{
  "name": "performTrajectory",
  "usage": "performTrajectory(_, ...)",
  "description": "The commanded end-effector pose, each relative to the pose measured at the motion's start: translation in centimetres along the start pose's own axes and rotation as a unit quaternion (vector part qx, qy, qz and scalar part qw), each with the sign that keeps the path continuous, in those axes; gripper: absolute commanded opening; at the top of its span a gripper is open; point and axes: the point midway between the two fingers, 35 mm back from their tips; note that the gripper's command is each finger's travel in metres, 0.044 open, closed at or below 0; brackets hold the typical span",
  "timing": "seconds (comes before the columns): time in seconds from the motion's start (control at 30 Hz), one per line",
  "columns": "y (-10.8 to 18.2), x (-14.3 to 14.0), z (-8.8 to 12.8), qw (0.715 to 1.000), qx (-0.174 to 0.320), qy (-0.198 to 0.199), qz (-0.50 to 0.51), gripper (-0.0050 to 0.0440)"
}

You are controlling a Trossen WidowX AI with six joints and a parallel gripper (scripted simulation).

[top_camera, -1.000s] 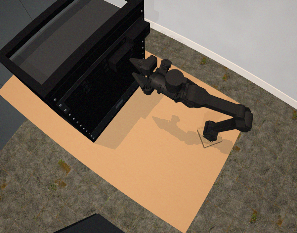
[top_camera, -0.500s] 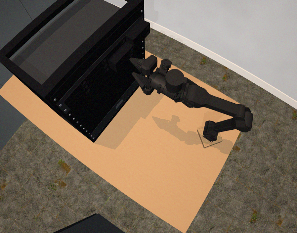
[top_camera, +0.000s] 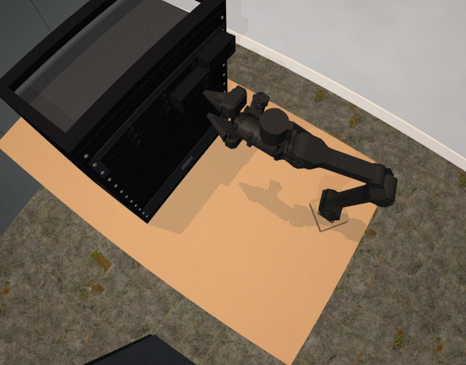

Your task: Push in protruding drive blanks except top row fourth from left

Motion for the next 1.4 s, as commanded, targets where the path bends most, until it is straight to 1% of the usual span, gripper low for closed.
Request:
performTrajectory(0.0,-0.03,1.04,0.46,1.000,-0.001,-0.013,-0.001,0.0440)
performTrajectory(1.17,-0.03,1.04,0.46,1.000,-0.001,-0.013,-0.001,0.0440)
performTrajectory(1.2,-0.03,1.04,0.46,1.000,-0.001,-0.013,-0.001,0.0000)
performTrajectory(1.37,-0.03,1.04,0.46,1.000,-0.001,-0.013,-0.001,0.0000)
Point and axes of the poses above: the point midway between the two fingers, 35 mm back from their tips, its own z axis back along the fingers, its own x axis across the jaws, y = z × x, and after that the axes turned 6 degrees about -z, right-handed
